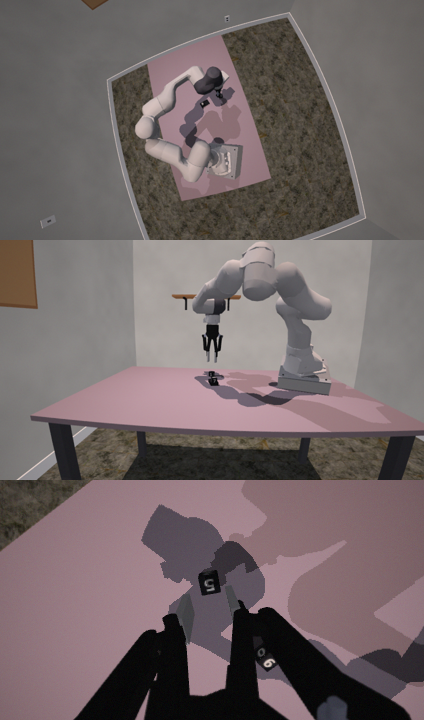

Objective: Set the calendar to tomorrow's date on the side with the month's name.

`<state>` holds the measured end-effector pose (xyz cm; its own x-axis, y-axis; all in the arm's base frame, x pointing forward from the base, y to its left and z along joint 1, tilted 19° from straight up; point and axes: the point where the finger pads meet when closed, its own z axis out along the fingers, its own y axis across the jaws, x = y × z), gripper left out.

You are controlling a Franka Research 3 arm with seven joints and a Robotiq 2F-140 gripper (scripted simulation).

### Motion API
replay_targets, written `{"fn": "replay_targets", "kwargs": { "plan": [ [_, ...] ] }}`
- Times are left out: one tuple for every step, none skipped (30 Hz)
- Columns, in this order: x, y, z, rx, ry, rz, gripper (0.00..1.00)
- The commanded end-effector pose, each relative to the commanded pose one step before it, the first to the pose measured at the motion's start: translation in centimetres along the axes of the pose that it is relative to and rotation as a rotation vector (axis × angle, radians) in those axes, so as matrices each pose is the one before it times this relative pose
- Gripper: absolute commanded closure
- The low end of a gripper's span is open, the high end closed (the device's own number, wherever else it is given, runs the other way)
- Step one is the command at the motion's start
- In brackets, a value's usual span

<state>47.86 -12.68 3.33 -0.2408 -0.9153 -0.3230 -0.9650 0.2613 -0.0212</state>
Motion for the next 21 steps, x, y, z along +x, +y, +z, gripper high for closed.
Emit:
{"fn": "replay_targets", "kwargs": {
  "plan": [
    [0.138, 0.091, 0.080, 0.00006, 0.00150, 0.01107, 0.72],
    [0.000, 0.000, 0.000, 0.00000, 0.00000, 0.00000, 0.72],
    [0.000, 0.000, 0.000, 0.00000, 0.00000, 0.00000, 0.72],
    [0.000, 0.000, 0.000, 0.00000, 0.00000, 0.00000, 0.72],
    [0.000, 0.000, 0.000, 0.00000, 0.00000, 0.00000, 0.72],
    [0.000, 0.000, 0.000, 0.00000, 0.00000, 0.00000, 0.72],
    [0.000, 0.000, 0.002, 0.00000, 0.00000, 0.00000, 0.72],
    [0.000, 0.000, 0.004, 0.00000, 0.00000, 0.00000, 0.72],
    [0.000, 0.000, 0.008, 0.00000, 0.00000, 0.00000, 0.72],
    [0.000, 0.000, 0.013, 0.00000, 0.00000, 0.00000, 0.72],
    [0.000, 0.000, 0.018, 0.00000, 0.00000, -0.00001, 0.72],
    [0.000, 0.000, 0.024, 0.00000, 0.00000, -0.00001, 0.72],
    [0.000, 0.000, 0.031, 0.00001, 0.00000, -0.00001, 0.72],
    [0.000, 0.000, 0.000, 0.00000, 0.00000, 0.00000, 0.72],
    [0.000, 0.000, 0.000, 0.00000, 0.00000, 0.00000, 0.72],
    [0.000, 0.000, 0.038, 0.00001, -0.00001, -0.00001, 0.72],
    [0.000, 0.000, 0.046, 0.00001, -0.00001, -0.00001, 0.72],
    [0.000, 0.000, 0.054, 0.00001, -0.00001, -0.00001, 0.72],
    [0.000, 0.000, 0.062, 0.00001, -0.00001, -0.00002, 0.72],
    [0.000, 0.000, 0.071, 0.00001, -0.00001, -0.00002, 0.72],
    [0.000, 0.000, 0.079, 0.00001, -0.00001, -0.00001, 0.72]
  ]
}}
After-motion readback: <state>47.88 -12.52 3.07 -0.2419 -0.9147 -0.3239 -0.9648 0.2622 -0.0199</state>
